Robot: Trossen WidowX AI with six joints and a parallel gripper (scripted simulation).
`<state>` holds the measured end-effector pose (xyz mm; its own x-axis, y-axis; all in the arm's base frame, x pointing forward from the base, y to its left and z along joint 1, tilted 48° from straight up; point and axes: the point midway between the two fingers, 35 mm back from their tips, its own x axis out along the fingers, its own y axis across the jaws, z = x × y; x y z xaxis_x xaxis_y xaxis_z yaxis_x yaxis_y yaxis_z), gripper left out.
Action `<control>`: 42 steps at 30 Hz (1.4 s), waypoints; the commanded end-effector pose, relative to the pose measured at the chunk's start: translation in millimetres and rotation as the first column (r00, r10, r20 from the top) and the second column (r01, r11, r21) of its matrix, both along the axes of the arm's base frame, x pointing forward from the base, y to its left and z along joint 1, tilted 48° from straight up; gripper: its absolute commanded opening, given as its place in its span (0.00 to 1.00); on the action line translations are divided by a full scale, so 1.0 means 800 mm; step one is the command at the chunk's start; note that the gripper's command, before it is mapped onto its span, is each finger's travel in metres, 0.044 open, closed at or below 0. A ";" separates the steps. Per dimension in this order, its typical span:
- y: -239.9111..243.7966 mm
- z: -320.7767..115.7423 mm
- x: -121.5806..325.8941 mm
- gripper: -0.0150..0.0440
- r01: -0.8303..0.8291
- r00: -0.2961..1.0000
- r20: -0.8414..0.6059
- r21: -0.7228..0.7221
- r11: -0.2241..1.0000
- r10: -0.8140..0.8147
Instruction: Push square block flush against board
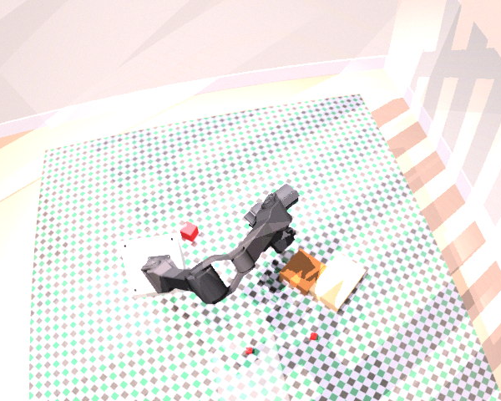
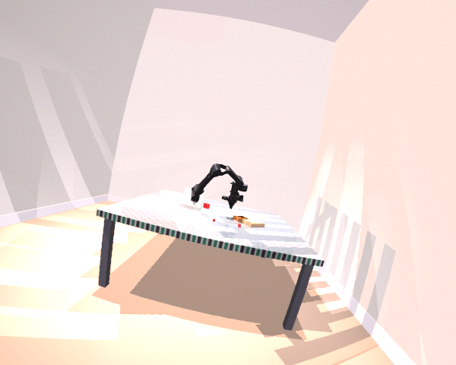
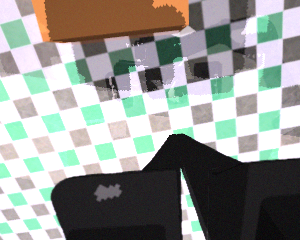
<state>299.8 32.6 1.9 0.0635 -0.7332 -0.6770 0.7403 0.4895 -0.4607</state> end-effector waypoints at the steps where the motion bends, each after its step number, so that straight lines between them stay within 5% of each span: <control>1: 0.000 0.002 0.000 0.25 0.014 1.000 -0.005 0.000 1.000 -0.014; 8: -0.003 0.010 0.067 0.25 0.014 1.000 -0.002 0.000 1.000 -0.014; 16: -0.054 -0.036 0.070 0.25 0.014 1.000 -0.002 -0.003 1.000 -0.014; 42: -0.057 -0.031 0.079 0.25 0.013 1.000 -0.002 -0.001 1.000 -0.013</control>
<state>366.3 -15.6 -20.0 0.0527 -0.7342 -0.6769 0.7460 0.4795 -0.4621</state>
